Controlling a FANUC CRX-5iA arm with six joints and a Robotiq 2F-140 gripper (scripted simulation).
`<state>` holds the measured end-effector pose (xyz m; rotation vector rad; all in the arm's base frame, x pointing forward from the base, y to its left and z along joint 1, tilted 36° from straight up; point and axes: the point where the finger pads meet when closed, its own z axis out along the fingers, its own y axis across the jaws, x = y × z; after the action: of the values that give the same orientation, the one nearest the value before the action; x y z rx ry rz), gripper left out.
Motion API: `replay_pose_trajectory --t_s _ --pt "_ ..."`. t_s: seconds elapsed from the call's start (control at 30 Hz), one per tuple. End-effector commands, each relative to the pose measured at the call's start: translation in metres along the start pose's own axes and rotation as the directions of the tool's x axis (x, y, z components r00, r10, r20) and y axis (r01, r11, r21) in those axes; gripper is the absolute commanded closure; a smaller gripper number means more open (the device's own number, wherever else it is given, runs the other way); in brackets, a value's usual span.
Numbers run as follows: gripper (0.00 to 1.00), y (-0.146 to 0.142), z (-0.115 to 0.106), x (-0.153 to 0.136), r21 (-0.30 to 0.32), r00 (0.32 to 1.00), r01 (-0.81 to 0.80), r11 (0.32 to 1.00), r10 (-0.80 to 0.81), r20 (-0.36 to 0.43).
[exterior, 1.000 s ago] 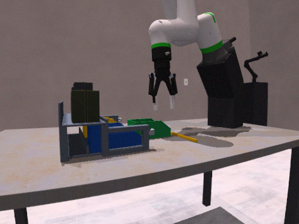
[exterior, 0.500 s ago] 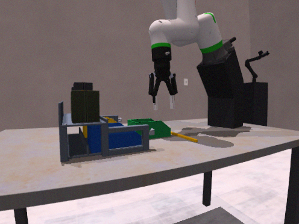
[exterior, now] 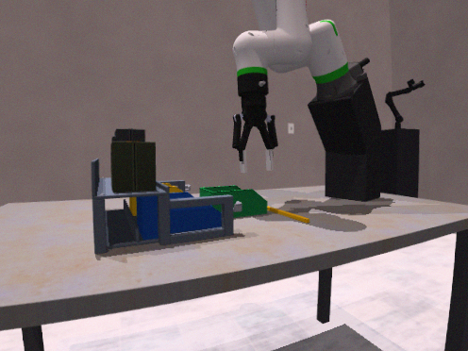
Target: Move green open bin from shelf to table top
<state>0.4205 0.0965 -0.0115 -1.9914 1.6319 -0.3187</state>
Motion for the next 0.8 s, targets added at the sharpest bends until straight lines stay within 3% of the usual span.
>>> replay_pose_trajectory --t_s 0.0,0.33,0.37,0.5,0.77 --pt "0.43 0.0004 0.0006 -0.0003 0.040 1.000 0.001 0.999 0.001 -0.029" --pt "0.43 0.0004 0.0006 -0.0003 0.040 1.000 0.001 0.999 0.001 -0.029" --pt "0.43 0.0001 0.0001 0.0000 0.008 1.000 0.000 1.000 0.000 -0.006" --pt "0.43 0.0004 0.0006 -0.0003 0.040 1.000 0.001 0.999 0.001 -0.029" --pt "0.43 0.0004 0.0006 -0.0003 0.040 1.000 0.001 0.999 0.001 -0.029"
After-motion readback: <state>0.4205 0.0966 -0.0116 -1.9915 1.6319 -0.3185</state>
